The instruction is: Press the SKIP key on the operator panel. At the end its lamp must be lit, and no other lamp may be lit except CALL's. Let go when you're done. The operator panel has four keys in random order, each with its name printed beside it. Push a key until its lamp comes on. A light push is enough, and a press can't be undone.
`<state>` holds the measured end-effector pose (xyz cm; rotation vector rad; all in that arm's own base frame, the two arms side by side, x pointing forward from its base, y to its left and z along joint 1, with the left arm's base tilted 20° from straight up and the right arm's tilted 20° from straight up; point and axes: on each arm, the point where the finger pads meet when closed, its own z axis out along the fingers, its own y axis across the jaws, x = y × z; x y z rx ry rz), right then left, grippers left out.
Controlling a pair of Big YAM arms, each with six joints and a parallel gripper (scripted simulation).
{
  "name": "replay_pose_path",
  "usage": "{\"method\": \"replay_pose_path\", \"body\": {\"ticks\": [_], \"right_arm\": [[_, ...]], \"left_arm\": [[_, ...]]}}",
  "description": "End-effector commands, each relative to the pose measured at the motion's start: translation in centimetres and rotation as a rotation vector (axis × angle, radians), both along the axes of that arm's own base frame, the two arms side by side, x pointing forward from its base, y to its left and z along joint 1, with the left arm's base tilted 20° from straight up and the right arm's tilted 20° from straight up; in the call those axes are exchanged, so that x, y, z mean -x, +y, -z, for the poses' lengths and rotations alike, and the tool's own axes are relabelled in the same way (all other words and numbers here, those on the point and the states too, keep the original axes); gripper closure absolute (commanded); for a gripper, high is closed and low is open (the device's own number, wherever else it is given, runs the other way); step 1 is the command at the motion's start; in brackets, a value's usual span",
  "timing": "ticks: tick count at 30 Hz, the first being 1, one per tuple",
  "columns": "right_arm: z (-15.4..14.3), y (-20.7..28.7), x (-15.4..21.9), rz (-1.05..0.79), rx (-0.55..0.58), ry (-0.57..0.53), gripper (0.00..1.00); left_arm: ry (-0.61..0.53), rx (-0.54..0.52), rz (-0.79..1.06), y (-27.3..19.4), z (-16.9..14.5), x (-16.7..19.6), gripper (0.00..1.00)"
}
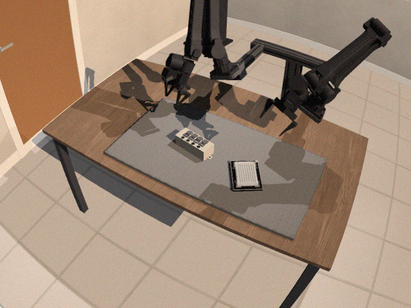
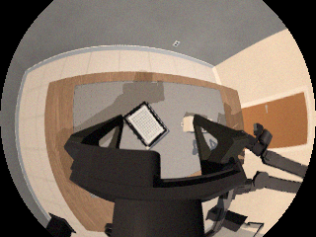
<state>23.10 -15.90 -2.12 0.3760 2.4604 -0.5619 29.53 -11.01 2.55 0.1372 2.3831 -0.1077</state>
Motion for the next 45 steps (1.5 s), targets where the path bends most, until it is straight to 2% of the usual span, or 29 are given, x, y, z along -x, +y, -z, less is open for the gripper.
{"method": "replay_pose_path", "body": {"ticks": [1,2,7,14,16,17,19,24,25,27,36,37,41,45], "right_arm": [[0.7,1.6,-2.3,-0.043,0.014,-0.041,0.0],[1.7,2.9,-1.7,-0.073,0.007,-0.017,0.0],[3.0,6.7,-5.7,-0.209,0.023,-0.031,0.0],[6.1,12.3,-7.7,-0.387,0.029,0.012,0.0],[6.1,12.3,-7.7,-0.387,0.029,0.012,0.0],[6.7,12.8,-6.5,-0.407,0.027,0.041,0.0],[6.9,14.0,-8.3,-0.447,0.038,0.028,0.0],[7.9,15.9,-8.9,-0.507,0.038,0.04,0.0],[8.2,15.7,-7.5,-0.509,0.035,0.066,0.0],[6.8,15.1,-8.6,-0.484,0.039,0.017,0.0],[7.5,15.1,-8.1,-0.485,0.036,0.042,0.0],[7.7,14.9,-7.8,-0.5,0.048,0.062,0.11],[7.7,15.0,-8.0,-0.603,0.105,0.141,0.57],[8.3,15.1,-7.9,-0.791,0.166,0.313,1.0]], "left_arm": [[-0.069,-0.062,0.179,-4.0,-2.1,0.0,0.0],[-0.081,-0.074,0.244,-5.5,-2.3,0.7,0.0],[-0.14,-0.118,0.514,-11.5,-3.2,4.8,0.0],[-0.214,-0.149,0.795,-16.8,-4.2,10.6,0.0],[-0.214,-0.149,0.795,-16.8,-4.2,10.6,0.0],[-0.215,-0.156,0.822,-17.1,-4.1,11.2,0.0],[-0.233,-0.152,0.861,-17.8,-4.5,12.2,0.0],[-0.251,-0.151,0.925,-18.9,-4.7,14.0,0.0],[-0.242,-0.146,0.919,-18.9,-4.6,14.0,0.0],[-0.232,-0.152,0.894,-18.4,-4.3,13.3,0.0],[-0.232,-0.151,0.899,-18.5,-4.3,13.5,0.0],[-0.245,-0.138,0.896,-19.3,-5.2,13.2,0.0],[-0.245,-0.138,0.896,-19.3,-5.2,13.2,0.0],[-0.245,-0.138,0.896,-19.3,-5.2,13.2,0.0]]}}
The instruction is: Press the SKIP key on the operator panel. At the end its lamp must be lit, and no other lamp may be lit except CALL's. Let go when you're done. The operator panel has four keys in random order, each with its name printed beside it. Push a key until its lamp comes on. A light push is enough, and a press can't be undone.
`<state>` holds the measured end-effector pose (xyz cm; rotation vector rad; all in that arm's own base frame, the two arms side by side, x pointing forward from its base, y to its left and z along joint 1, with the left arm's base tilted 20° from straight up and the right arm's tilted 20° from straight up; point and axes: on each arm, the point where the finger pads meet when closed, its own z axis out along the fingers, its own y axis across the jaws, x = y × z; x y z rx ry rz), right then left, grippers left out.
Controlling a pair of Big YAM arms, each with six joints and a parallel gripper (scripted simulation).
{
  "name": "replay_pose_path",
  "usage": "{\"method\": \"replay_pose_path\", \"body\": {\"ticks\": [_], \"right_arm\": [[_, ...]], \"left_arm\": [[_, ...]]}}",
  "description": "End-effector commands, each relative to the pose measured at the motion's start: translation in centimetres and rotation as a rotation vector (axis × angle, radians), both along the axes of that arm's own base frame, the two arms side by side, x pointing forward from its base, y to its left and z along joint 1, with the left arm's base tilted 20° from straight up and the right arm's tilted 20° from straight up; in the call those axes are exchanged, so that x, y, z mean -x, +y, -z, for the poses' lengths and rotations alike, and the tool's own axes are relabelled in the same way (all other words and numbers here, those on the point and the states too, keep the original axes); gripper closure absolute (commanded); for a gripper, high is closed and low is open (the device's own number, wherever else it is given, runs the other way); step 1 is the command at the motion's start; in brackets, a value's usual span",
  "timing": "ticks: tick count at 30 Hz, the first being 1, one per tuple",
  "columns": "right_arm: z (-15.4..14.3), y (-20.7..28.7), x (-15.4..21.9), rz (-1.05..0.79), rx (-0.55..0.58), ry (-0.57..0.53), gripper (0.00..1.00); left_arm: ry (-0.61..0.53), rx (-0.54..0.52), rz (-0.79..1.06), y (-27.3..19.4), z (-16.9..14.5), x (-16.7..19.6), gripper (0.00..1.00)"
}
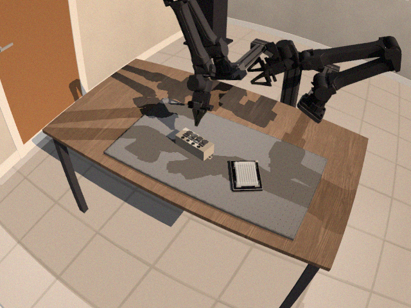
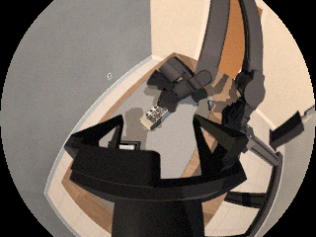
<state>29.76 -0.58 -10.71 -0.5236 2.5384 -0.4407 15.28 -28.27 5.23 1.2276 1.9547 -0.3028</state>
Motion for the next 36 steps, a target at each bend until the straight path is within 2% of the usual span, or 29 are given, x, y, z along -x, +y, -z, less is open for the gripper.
{"method": "replay_pose_path", "body": {"ticks": [1,3,6,9,19,25,34,36], "right_arm": [[-0.2,-0.2,-1.2,-0.204,0.11,0.13,1.0],[0.1,-0.1,-1.1,-0.291,0.145,0.206,1.0],[0.2,0.0,-1.1,-0.332,0.164,0.237,1.0],[1.4,0.6,-0.3,-0.497,0.227,0.391,1.0],[2.6,1.1,-0.1,-0.867,0.398,0.73,1.0],[2.8,1.1,-0.2,-0.898,0.426,0.782,1.0],[3.4,0.3,-1.4,-0.849,0.417,0.76,1.0],[3.7,0.1,-0.7,-0.852,0.415,0.769,1.0]], "left_arm": [[-0.027,0.039,-0.001,-2.0,-2.5,-1.1,0.0],[-0.027,0.039,-0.001,-2.0,-2.5,-1.1,0.0],[-0.027,0.039,-0.001,-2.0,-2.5,-1.1,0.0],[-0.027,0.039,-0.001,-2.0,-2.5,-1.1,0.0],[-0.027,0.039,-0.001,-2.0,-2.5,-1.1,0.0],[-0.027,0.039,-0.001,-2.0,-2.5,-1.1,0.0],[-0.027,0.039,-0.001,-2.0,-2.5,-1.1,0.0],[-0.027,0.039,-0.001,-2.0,-2.5,-1.1,0.0]]}}
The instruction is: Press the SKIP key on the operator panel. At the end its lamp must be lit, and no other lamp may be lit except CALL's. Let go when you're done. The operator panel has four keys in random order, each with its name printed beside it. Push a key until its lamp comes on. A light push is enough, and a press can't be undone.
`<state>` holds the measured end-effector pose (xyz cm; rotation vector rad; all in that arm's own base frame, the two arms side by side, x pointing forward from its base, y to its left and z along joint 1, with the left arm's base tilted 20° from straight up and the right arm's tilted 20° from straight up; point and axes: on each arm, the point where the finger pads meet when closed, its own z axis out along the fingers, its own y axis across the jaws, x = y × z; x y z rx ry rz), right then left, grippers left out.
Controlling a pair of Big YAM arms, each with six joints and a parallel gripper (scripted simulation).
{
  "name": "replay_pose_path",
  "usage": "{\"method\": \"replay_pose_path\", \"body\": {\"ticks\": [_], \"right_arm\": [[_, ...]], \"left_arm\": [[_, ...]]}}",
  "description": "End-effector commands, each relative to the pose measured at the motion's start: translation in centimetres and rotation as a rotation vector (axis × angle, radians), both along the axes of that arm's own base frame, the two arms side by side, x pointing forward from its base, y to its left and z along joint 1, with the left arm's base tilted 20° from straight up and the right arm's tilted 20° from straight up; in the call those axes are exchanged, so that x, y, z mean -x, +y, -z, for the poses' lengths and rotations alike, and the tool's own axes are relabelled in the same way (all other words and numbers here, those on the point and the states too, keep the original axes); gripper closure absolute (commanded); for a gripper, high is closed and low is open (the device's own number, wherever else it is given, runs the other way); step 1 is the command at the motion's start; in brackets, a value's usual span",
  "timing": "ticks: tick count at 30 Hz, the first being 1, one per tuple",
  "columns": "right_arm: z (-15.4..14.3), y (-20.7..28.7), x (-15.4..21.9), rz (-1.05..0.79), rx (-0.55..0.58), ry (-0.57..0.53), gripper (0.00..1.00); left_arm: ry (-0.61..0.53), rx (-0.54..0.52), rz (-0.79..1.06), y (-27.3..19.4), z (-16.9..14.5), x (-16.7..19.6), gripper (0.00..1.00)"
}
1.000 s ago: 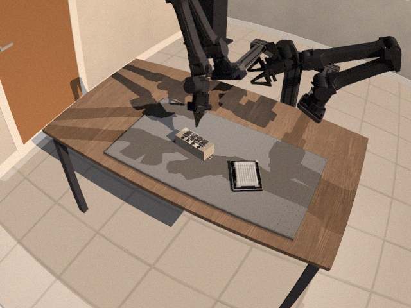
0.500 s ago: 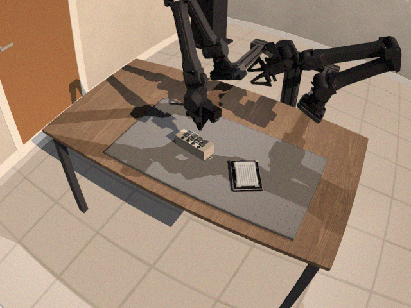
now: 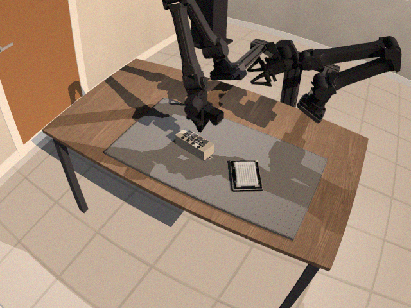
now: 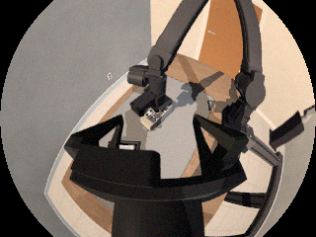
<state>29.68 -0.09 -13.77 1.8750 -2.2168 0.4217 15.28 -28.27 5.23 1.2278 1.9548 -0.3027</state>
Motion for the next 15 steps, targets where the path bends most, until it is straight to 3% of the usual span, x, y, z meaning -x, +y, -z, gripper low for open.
{"method": "replay_pose_path", "body": {"ticks": [1,15], "right_arm": [[0.71,-0.45,-0.65,-0.011,0.0,-0.002,1.0],[1.19,-0.68,-0.37,-0.01,0.001,0.001,1.0]], "left_arm": [[-0.027,0.04,-0.001,-2.02,-2.54,-1.1,0.0],[-0.027,0.04,-0.001,-2.02,-2.54,-1.1,0.0]]}}
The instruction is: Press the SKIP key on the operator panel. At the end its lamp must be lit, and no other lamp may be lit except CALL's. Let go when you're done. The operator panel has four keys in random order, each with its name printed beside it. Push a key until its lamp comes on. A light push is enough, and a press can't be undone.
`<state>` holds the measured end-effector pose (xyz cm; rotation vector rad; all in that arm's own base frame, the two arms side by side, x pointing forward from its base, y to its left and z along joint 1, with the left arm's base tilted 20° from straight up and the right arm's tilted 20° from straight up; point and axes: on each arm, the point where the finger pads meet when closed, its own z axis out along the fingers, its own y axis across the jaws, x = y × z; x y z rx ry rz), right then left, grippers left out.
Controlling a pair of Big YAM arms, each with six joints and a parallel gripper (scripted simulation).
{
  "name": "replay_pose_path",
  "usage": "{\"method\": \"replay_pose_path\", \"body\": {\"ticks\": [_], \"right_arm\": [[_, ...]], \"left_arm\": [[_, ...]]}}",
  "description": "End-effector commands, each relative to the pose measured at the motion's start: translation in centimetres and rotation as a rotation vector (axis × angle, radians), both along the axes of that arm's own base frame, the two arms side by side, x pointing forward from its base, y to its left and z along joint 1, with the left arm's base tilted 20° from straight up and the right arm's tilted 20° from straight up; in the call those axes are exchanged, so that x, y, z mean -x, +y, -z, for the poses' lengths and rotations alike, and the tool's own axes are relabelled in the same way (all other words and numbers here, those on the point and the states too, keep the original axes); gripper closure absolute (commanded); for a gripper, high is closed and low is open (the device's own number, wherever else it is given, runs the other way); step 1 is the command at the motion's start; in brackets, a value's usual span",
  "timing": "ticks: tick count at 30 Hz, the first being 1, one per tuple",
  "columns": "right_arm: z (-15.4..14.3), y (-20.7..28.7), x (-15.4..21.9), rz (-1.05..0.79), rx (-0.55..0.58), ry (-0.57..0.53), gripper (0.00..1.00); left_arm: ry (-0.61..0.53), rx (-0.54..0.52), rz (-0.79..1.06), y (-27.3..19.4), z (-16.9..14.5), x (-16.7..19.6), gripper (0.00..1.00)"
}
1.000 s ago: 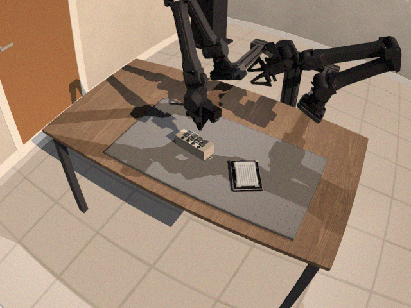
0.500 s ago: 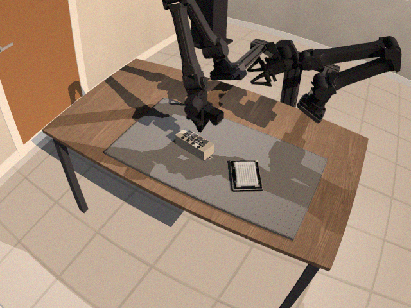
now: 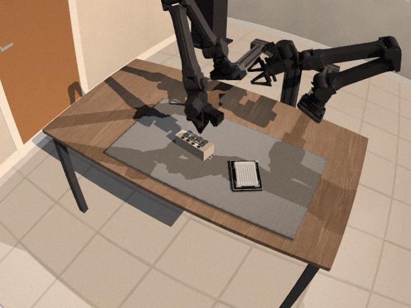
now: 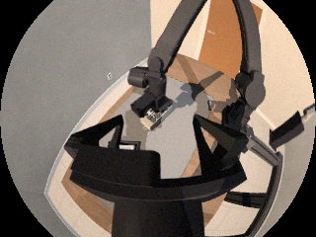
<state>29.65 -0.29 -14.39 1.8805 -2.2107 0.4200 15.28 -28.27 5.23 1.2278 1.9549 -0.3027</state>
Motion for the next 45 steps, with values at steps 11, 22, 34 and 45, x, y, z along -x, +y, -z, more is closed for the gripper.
{"method": "replay_pose_path", "body": {"ticks": [11,22,34,45], "right_arm": [[1.7,-0.9,-1.0,-0.005,-0.001,-0.011,1.0],[2.6,-1.2,-0.8,-0.005,0.0,-0.008,1.0],[3.4,-1.5,-0.9,-0.005,0.0,-0.006,1.0],[4.0,-1.7,-0.9,-0.005,0.0,-0.005,1.0]], "left_arm": [[-0.027,0.04,-0.001,-2.0,-2.5,-1.1,0.0],[-0.027,0.04,-0.001,-2.0,-2.5,-1.1,0.0],[-0.027,0.04,-0.001,-2.0,-2.5,-1.1,0.0],[-0.027,0.04,-0.001,-2.0,-2.5,-1.1,0.0]]}}
